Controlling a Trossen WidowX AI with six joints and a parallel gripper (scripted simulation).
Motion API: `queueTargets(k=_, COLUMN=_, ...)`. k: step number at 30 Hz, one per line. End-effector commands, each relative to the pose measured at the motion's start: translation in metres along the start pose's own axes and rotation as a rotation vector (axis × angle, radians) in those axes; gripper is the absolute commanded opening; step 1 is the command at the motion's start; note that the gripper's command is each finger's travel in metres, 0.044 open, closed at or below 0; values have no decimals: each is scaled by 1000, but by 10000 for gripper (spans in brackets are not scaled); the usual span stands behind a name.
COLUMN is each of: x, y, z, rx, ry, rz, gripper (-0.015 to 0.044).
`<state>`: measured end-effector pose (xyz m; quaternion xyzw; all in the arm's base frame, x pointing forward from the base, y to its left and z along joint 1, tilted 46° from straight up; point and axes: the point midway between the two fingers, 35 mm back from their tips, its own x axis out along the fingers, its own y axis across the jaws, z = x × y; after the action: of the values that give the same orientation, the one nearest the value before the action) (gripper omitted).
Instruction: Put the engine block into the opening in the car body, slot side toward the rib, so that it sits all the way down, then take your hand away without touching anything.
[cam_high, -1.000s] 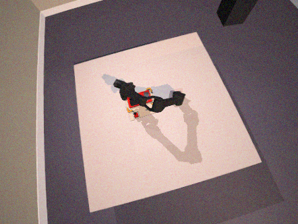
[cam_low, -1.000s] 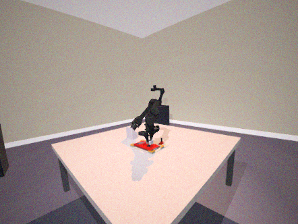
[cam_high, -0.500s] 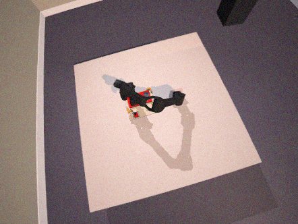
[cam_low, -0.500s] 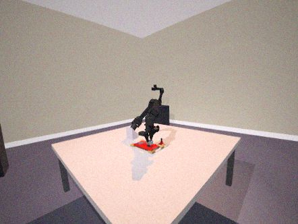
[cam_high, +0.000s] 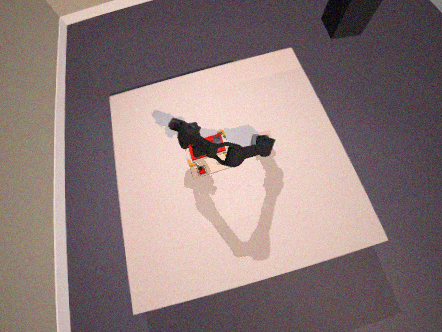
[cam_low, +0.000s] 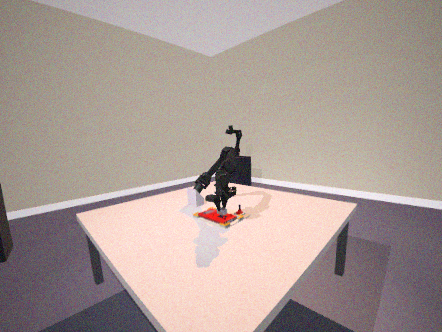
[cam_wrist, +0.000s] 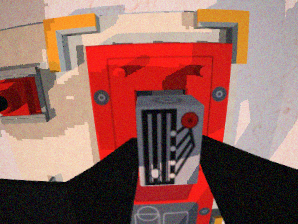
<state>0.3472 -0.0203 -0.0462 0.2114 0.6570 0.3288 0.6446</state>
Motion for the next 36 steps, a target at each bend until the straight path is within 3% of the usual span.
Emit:
queueTargets(k=1, x=1, y=0, z=0, rx=5, ry=0, rz=1, gripper=158)
queueTargets(k=36, x=5, y=0, z=0, rx=6, ry=0, rz=1, gripper=158)
